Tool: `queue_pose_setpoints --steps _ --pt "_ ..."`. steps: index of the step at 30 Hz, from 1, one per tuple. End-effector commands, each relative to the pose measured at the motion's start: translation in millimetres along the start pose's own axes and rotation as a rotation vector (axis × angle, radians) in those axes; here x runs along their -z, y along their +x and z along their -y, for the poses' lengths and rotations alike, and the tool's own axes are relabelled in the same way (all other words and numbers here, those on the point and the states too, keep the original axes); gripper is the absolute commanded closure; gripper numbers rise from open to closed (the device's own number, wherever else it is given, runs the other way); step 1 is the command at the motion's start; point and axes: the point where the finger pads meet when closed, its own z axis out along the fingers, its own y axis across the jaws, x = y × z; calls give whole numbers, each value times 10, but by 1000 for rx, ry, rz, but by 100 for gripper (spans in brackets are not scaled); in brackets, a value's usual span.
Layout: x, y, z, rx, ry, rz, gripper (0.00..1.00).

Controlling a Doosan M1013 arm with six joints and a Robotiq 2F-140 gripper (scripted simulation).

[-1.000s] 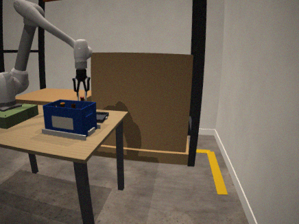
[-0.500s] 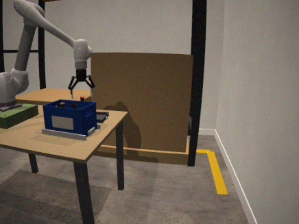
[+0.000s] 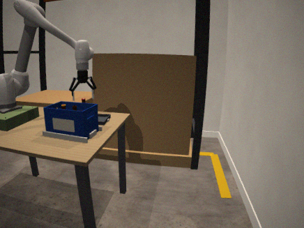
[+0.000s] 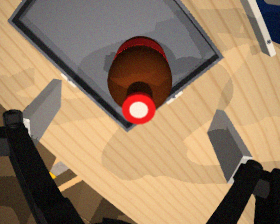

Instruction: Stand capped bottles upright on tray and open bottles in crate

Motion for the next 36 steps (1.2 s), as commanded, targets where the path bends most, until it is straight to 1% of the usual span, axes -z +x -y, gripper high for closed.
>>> queue_pose_setpoints --steps 1,34,36 --pt "-14 -8 -17 0 -3 2 0" --pt "-14 -8 -17 0 -3 2 0" --pt "52 -8 -16 0 -3 2 0"
